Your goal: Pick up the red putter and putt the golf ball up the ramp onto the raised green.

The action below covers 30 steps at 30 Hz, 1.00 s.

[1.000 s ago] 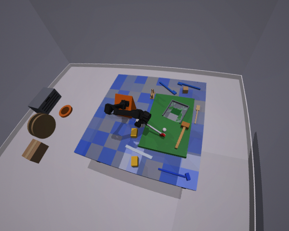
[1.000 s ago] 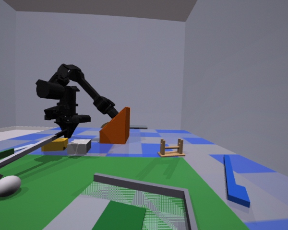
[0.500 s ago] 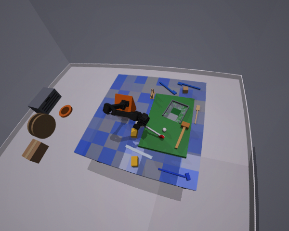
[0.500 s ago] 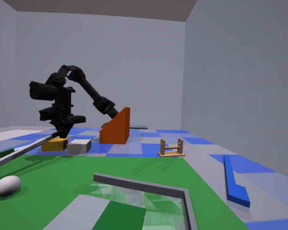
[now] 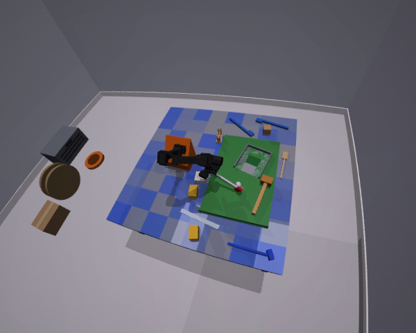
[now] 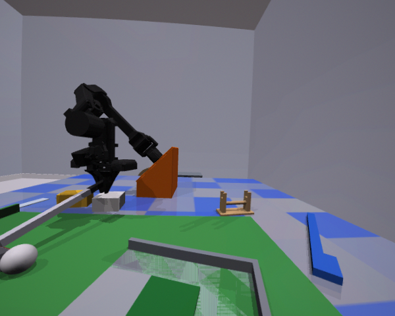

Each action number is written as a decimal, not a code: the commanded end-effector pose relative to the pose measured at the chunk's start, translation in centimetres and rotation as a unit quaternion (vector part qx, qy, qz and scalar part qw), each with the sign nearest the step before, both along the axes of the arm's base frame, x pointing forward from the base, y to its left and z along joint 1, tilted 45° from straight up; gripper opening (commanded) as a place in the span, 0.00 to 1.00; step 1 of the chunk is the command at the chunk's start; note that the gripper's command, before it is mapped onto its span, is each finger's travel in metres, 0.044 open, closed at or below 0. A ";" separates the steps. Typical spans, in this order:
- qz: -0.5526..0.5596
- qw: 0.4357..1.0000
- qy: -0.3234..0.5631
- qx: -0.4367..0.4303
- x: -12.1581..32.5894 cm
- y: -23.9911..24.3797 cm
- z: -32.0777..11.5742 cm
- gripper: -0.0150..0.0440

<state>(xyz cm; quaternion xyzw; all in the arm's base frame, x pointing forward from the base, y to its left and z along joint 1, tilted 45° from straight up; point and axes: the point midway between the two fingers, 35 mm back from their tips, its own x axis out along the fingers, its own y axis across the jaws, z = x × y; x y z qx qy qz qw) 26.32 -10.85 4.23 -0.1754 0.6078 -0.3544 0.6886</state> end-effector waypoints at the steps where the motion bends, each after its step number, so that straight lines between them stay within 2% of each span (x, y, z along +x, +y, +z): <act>1: 0.002 1.000 0.002 -0.006 0.7 3.7 -3.7 0.25; 10: 0.003 1.000 0.001 -0.006 0.8 4.6 -3.8 0.25; 20: 0.002 1.000 0.001 -0.006 0.7 8.4 -0.1 0.25; 30: 0.005 1.000 0.009 -0.008 0.7 8.0 -0.8 0.25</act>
